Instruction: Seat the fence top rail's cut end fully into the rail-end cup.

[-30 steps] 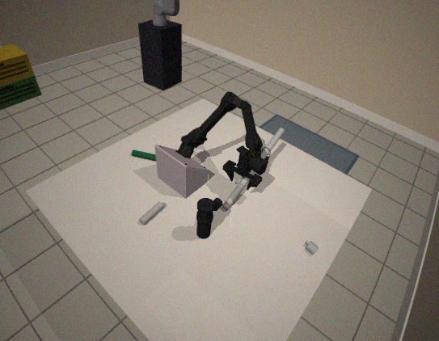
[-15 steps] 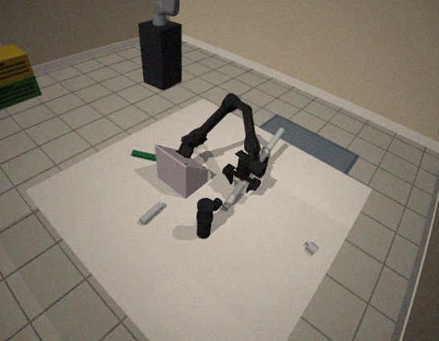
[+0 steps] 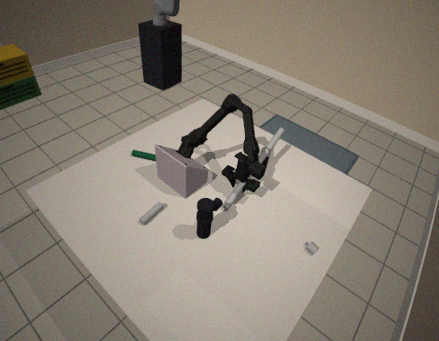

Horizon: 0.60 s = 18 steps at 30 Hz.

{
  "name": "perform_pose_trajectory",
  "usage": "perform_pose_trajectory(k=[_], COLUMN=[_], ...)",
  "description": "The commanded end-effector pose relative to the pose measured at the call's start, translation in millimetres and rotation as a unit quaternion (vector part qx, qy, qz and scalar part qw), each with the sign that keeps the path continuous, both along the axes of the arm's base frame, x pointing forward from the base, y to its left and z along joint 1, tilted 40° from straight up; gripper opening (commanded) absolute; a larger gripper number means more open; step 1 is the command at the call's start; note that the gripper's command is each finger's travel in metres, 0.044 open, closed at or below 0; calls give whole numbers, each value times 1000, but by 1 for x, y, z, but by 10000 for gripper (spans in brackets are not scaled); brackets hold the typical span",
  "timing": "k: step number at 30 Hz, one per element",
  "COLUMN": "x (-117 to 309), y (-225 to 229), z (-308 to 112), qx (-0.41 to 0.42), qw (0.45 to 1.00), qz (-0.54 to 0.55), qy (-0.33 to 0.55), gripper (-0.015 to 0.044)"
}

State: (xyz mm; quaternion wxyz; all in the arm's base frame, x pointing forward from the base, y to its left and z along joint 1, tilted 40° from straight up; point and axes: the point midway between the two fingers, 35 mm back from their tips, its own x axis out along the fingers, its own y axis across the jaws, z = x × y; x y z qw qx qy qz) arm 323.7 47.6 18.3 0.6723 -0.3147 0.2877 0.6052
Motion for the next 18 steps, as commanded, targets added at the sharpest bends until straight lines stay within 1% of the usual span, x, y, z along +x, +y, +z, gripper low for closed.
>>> perform_pose_trajectory(k=[1, 11, 15, 16, 18], x=[-1, -1, 0, 0, 0], y=[1, 1, -2, -3, -4], z=[-1, -1, 2, 3, 4], qx=[2, 2, 2, 2, 0], qw=[1000, 1000, 1000, 1000, 1000], qz=[-1, -1, -1, -1, -1], qy=[2, 2, 2, 2, 2], gripper=[190, 124, 19, 0, 0])
